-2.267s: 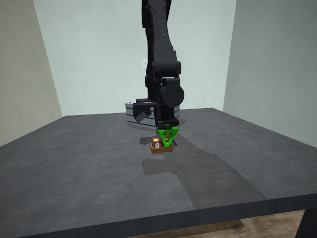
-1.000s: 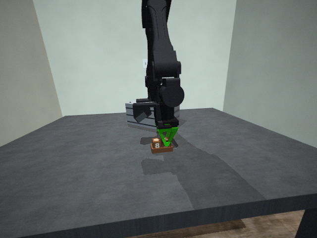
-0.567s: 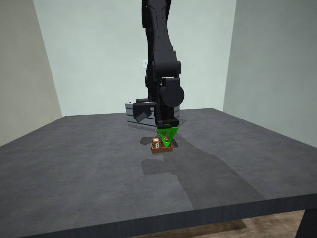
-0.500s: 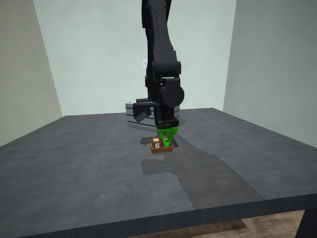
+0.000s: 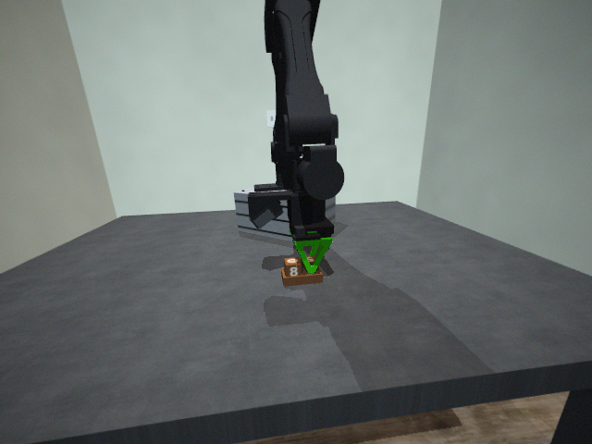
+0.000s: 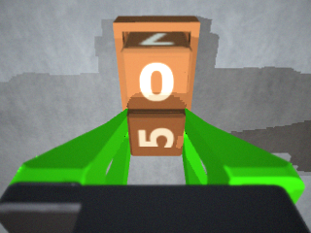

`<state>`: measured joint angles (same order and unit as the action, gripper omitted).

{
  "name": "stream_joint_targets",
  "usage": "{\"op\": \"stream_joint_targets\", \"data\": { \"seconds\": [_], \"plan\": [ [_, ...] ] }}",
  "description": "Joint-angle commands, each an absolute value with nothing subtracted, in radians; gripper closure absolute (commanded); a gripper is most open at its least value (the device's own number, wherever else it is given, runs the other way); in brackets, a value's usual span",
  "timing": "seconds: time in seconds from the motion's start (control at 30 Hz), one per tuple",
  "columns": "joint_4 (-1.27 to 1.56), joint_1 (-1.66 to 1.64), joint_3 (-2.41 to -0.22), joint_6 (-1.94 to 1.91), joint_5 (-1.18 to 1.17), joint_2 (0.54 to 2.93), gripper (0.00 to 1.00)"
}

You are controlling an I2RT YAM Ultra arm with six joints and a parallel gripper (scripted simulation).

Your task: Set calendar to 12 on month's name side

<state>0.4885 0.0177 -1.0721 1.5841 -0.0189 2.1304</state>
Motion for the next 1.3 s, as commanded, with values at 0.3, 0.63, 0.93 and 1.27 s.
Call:
{"op": "stream_joint_targets", "data": {
  "seconds": [0.3, 0.63, 0.93, 1.27],
  "plan": [
    [0.576, 0.017, -1.092, 1.585, -0.019, 2.054, 0.74],
    [0.811, 0.013, -1.181, 1.589, -0.02, 1.907, 0.74],
    [0.851, 0.013, -1.201, 1.589, -0.02, 1.887, 0.74],
    [0.843, -0.092, -1.216, 1.694, -0.022, 1.912, 0.74]
  ]
}}
